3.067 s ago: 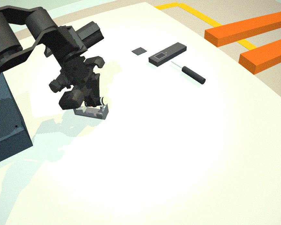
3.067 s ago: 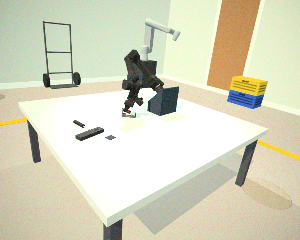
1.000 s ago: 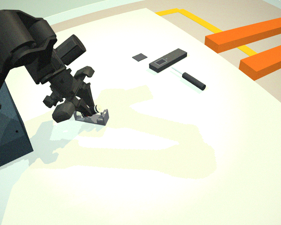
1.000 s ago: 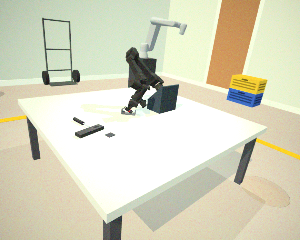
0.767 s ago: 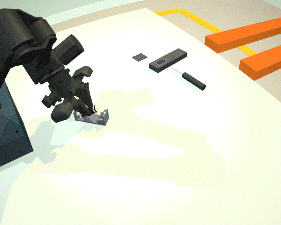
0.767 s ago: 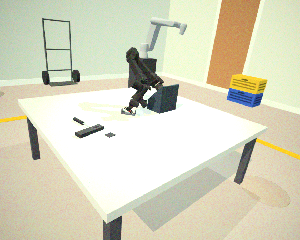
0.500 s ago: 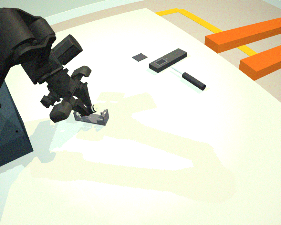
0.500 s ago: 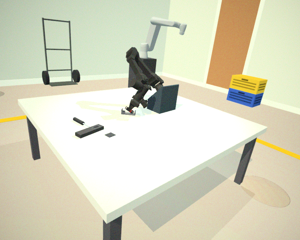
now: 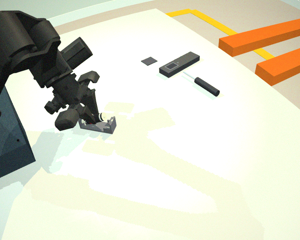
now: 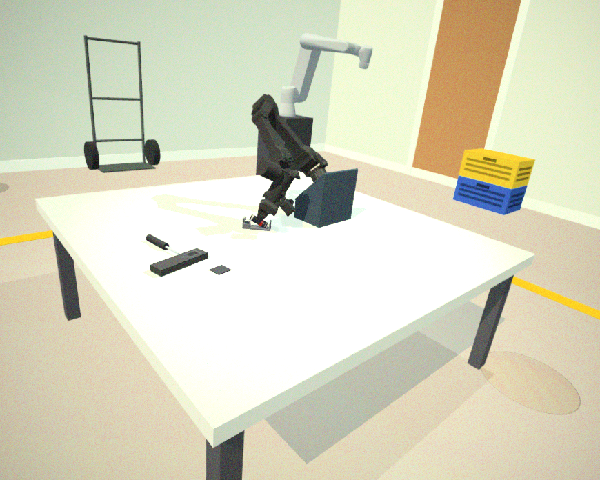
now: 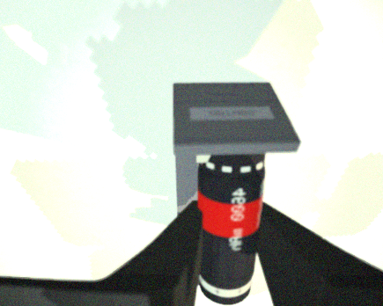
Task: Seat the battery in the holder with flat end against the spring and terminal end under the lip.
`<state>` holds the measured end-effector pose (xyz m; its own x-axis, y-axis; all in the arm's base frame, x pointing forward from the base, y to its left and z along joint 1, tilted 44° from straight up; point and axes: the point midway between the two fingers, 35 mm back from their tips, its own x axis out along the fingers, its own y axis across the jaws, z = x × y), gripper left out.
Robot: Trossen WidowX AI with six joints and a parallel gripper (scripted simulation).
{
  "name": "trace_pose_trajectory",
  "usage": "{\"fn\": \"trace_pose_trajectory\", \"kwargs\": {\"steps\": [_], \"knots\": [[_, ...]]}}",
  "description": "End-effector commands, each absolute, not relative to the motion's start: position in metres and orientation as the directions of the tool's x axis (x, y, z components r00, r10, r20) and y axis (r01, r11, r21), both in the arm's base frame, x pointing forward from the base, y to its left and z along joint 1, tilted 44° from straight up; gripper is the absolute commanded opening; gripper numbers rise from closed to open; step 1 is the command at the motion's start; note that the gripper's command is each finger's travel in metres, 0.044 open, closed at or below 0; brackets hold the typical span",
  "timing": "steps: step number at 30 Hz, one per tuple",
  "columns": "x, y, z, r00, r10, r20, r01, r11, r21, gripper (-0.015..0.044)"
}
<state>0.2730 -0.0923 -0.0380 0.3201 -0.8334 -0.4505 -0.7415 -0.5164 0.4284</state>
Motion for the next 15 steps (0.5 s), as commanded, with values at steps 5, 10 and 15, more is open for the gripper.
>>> {"fn": "trace_pose_trajectory", "kwargs": {"steps": [5,10,15], "knots": [[0.2795,-0.0921,-0.0427,0.305,-0.803,-0.513,-0.745,-0.536,0.397,0.0076],[0.2828,-0.0935,-0.0419,0.292,-0.793,-0.535,-0.753,-0.535,0.383,0.0076],[0.2834,-0.0949,-0.0422,0.271,-0.785,-0.558,-0.753,-0.534,0.384,0.0076]]}}
